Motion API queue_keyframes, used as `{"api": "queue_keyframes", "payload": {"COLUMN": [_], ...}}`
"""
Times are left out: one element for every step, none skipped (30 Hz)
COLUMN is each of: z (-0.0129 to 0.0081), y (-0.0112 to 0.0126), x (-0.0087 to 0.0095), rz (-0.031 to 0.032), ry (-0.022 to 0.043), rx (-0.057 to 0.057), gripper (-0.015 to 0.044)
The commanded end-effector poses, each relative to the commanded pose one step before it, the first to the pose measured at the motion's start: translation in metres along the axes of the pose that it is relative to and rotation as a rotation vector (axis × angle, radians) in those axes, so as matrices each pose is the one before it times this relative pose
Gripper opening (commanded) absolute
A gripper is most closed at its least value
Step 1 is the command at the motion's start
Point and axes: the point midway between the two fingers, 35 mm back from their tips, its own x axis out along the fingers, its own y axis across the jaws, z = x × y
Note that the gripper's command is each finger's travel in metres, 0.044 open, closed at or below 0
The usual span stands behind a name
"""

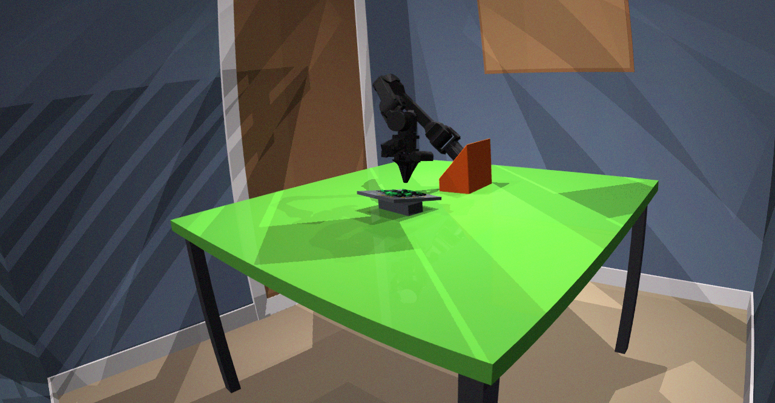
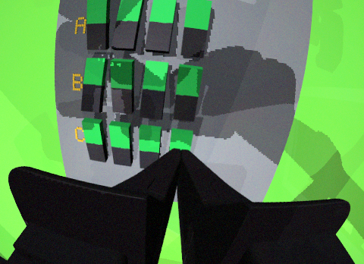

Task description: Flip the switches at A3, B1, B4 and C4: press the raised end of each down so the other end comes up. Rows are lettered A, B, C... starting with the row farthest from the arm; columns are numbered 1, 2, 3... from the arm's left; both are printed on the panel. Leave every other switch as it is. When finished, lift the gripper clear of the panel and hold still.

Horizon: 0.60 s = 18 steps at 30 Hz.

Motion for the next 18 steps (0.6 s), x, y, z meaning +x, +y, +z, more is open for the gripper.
{"api": "queue_keyframes", "payload": {"z": [-0.00156, 0.00005, 0.00006, 0.00006, 0.00006, 0.00006, 0.00005, 0.00004, 0.00003, 0.00001, 0.0, 0.0, 0.0, 0.0, 0.0, 0.0, 0.0, 0.0], "y": [-0.00052, 0.00002, 0.00002, 0.00002, 0.00001, 0.0, -0.00001, -0.00002, -0.00003, -0.00002, -0.00001, 0.0, 0.0, 0.0, 0.0, 0.0, 0.0, 0.0], "x": [0.00527, 0.00095, 0.0012, 0.00145, 0.00162, 0.00166, 0.00166, 0.00166, 0.00136, 0.00082, 0.00027, 0.0, 0.0, 0.0, 0.0, 0.0, 0.0, 0.0], "rz": [-0.00534, 0.00004, 0.00003, 0.00002, 0.00001, -0.00002, -0.00004, -0.00007, -0.00007, -0.00005, -0.00002, 0.0, 0.0, 0.0, 0.0, 0.0, 0.0, 0.0], "ry": [0.00157, 0.0, -0.00001, -0.00001, -0.00002, -0.00003, -0.00003, -0.00004, -0.00004, -0.00002, -0.00001, 0.0, 0.0, 0.0, 0.0, 0.0, 0.0, 0.0], "rx": [-0.0095, 0.0, 0.0, 0.0, 0.0, 0.0, 0.0, 0.0, 0.0, 0.0, 0.0, 0.0, 0.0, 0.0, 0.0, 0.0, 0.0, 0.0], "gripper": [0.0, 0.0, 0.0, 0.0, 0.0, 0.0, 0.0, 0.0, 0.0, 0.0, 0.0, 0.0, 0.0, 0.0, 0.0, 0.0, 0.0, 0.0]}}
